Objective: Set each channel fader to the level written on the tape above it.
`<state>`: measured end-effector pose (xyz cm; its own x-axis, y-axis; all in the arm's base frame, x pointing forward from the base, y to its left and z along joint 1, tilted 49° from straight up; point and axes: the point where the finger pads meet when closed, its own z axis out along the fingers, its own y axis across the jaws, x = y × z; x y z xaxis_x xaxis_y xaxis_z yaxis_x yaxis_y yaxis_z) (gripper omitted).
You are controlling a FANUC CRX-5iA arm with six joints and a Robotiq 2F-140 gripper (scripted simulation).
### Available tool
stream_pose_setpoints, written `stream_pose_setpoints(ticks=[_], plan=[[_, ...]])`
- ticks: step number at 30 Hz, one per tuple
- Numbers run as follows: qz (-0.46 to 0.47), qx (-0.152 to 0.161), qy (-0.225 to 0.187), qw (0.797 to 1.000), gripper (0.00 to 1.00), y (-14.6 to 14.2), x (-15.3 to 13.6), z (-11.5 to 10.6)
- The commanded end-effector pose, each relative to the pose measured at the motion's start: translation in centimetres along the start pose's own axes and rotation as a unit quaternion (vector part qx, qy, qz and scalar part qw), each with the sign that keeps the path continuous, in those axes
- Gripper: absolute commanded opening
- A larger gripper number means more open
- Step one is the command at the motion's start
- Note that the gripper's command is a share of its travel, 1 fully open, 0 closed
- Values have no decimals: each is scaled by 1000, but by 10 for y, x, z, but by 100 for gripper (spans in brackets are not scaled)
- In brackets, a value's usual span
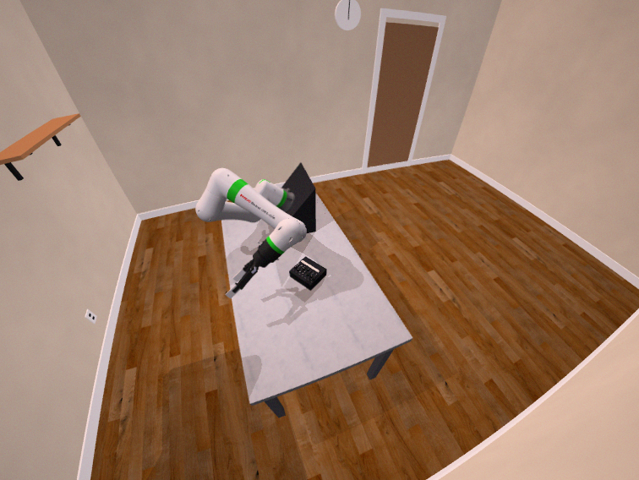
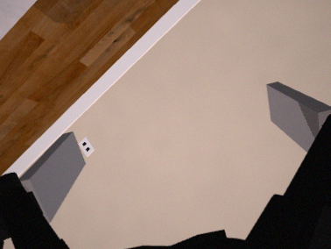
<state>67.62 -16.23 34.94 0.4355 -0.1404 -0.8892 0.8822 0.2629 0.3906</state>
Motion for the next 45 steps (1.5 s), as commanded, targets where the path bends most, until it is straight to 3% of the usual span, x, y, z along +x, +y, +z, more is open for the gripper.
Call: stream_pose_setpoints(ticks=[1,5,8,10,11,13,14,16,17,20,21,24,25,27,28,31,32,36,37,38,39,45], plan=[[0,0,0,1000,100,0,0,0],[-6,6,14,1000,100,-5,8,-5],[-39,36,85,995,100,-32,47,-33],[-39,36,85,995,100,-32,47,-33],[-55,50,122,990,100,-47,67,-50],[-55,50,122,990,100,-47,67,-50],[-74,66,163,982,100,-66,88,-72],[-74,66,163,982,100,-66,88,-72],[-93,81,207,971,100,-86,108,-96],[-93,81,207,971,100,-88,110,-98],[-113,96,251,957,100,-111,130,-126],[-113,96,251,957,100,-112,131,-127],[-131,110,293,941,100,-136,149,-158],[-131,110,293,941,100,-136,150,-158],[-148,123,331,924,100,-155,162,-182],[-148,123,331,924,100,-160,165,-189],[-162,133,364,907,100,-182,178,-217],[-162,133,364,907,100,-182,178,-217],[-173,142,392,892,100,-201,186,-242],[-173,142,392,892,100,-201,186,-242],[-181,149,412,880,100,-216,192,-262],[-192,157,438,864,100,-235,199,-287]])
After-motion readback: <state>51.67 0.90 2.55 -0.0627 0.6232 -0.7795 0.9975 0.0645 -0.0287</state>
